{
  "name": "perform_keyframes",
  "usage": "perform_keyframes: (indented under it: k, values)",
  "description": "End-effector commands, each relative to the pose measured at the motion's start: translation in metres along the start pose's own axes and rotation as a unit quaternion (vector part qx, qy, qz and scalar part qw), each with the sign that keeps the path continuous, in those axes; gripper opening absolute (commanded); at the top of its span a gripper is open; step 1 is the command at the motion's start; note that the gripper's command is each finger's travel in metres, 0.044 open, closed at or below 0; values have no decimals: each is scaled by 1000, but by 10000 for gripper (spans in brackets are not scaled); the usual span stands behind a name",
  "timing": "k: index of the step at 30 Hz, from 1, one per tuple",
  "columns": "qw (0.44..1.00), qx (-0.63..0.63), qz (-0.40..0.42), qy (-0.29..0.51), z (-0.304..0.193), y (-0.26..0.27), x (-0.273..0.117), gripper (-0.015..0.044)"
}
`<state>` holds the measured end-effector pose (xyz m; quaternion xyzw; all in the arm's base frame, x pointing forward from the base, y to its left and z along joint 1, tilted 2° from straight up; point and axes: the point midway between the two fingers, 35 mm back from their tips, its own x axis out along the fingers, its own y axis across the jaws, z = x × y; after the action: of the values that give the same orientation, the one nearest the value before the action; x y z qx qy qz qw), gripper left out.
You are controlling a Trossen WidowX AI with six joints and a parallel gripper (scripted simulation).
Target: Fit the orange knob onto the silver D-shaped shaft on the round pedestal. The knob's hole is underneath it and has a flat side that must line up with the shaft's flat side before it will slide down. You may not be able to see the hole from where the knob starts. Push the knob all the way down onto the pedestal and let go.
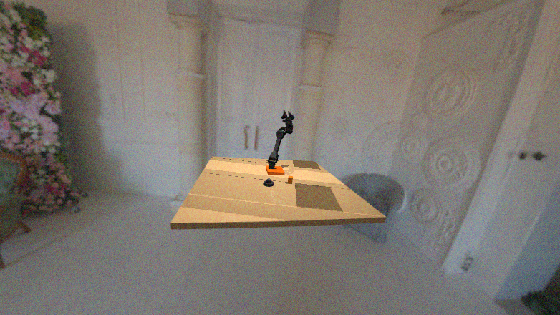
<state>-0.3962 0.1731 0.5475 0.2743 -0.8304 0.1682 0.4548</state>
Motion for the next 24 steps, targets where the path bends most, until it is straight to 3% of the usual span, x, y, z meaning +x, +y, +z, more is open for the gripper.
perform_keyframes:
  k: [1, 5, 11, 24]
  values:
    - [1000, 0, 0, 0, 0, 0, 0, 426]
    - [1000, 5, 27, -3, -11, 13, -7, 440]
    - [989, 27, 144, 1, -62, 64, -45, 440]
    - [900, 58, 418, 110, -203, 138, -181, 440]
